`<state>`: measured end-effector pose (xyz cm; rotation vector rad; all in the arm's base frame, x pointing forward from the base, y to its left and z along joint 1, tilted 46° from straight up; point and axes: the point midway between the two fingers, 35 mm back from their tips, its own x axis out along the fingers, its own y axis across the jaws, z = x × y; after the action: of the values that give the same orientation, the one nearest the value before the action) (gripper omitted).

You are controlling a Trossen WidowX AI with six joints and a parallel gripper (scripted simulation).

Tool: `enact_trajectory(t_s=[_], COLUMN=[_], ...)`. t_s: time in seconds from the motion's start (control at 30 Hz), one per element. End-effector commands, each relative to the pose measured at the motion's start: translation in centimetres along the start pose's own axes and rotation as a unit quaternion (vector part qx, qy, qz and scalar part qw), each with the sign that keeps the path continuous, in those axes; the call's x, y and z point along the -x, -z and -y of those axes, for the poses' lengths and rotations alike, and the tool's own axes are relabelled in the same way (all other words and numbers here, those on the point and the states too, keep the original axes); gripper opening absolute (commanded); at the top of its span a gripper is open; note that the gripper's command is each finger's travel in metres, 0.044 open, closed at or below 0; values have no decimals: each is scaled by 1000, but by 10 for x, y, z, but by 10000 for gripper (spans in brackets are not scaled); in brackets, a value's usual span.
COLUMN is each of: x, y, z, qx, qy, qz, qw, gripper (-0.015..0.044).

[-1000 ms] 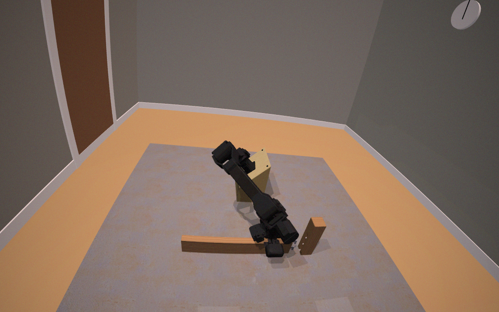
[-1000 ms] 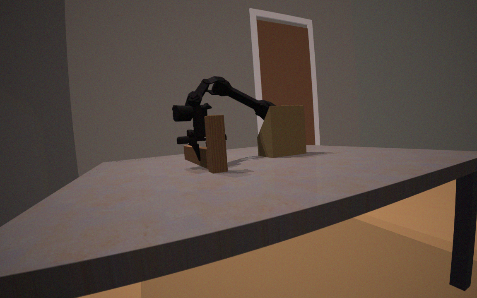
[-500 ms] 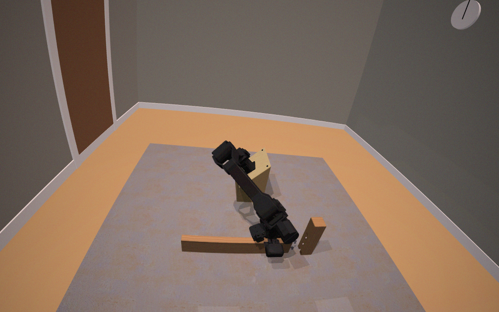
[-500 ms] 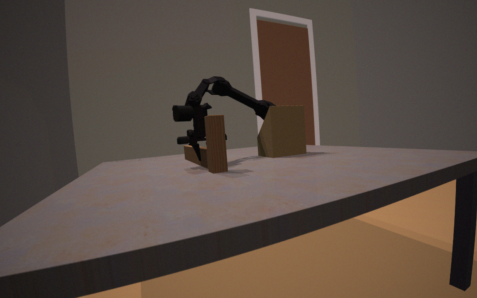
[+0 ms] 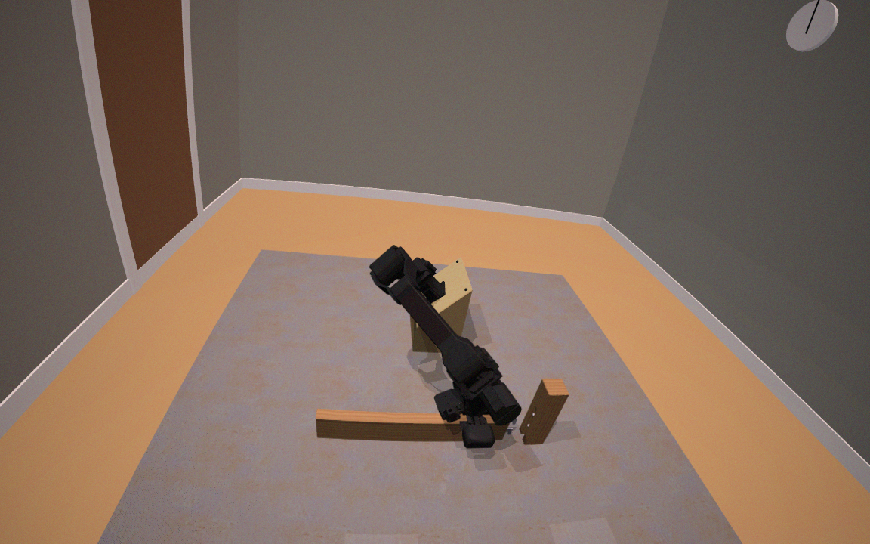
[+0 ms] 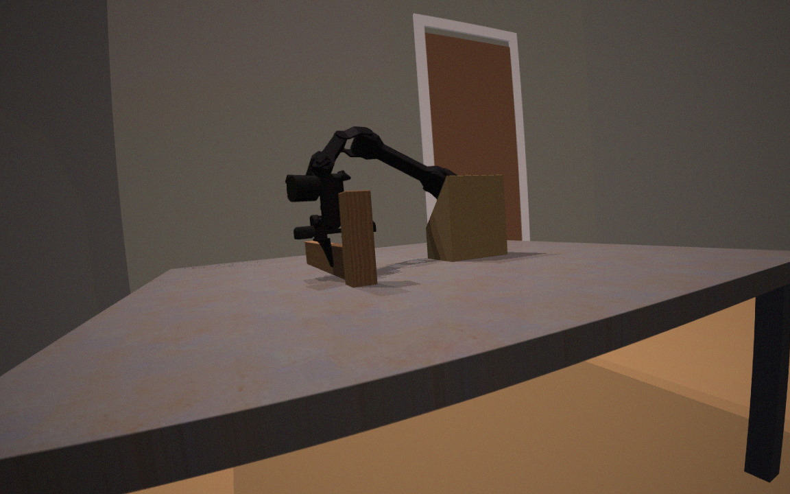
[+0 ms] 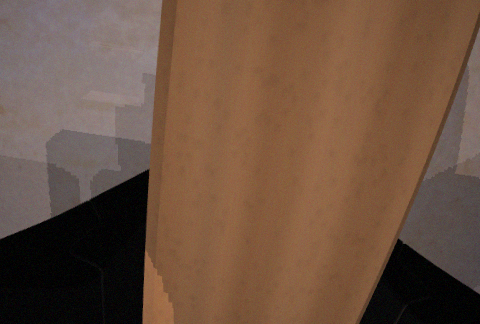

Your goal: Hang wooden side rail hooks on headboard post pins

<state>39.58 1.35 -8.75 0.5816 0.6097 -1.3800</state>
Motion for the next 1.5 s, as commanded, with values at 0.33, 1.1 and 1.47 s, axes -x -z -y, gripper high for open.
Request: enact_trajectory(t_s=[0.33, 1.1, 1.47], x=[8, 12, 14], y=[2, 2, 2], z=[-2, -2, -2], qx=[-4, -4, -4], qy=[-6, -6, -6], qz=[-2, -2, -2], qw=[1000, 1000, 1000], gripper=[0, 0, 0])
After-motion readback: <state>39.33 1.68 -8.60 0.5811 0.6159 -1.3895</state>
